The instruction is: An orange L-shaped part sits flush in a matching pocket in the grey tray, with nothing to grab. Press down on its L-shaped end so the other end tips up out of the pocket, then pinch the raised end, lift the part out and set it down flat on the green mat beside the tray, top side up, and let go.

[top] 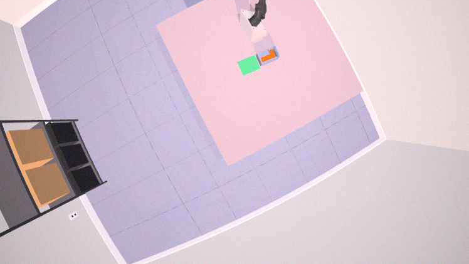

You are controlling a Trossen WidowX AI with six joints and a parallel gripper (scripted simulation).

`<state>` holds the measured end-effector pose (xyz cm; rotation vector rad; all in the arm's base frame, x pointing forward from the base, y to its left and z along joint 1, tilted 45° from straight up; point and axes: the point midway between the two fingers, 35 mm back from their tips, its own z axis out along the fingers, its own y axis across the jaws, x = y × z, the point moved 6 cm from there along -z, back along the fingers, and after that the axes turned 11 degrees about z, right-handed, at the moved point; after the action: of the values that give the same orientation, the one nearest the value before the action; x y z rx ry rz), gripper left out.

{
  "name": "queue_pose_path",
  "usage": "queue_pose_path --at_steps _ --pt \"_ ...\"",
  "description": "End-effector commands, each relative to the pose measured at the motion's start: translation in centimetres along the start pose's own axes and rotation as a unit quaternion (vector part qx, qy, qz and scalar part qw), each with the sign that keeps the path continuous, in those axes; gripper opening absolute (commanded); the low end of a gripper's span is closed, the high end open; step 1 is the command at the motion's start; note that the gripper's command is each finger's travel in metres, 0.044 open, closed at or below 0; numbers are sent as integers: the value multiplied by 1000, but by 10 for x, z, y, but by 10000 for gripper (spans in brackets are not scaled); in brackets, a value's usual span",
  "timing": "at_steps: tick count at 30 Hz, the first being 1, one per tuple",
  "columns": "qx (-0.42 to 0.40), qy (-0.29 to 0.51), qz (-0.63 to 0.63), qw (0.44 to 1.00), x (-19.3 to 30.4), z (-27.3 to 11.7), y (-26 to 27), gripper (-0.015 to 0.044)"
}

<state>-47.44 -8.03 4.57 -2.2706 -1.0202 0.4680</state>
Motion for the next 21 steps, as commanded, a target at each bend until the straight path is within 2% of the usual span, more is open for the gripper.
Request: queue_pose_path --at_steps 1,8,9,13,21 --pt "-2 -3 -3 1000 -2 -2 3 374" --pt "-37 -48 -81 995 -34 -51 59 190" --pt "-40 -60 -100 992 -38 -59 67 180" --pt "-58 -79 -118 988 -47 -78 89 180" --pt "-145 -164 -216 951 -64 -170 195 180"
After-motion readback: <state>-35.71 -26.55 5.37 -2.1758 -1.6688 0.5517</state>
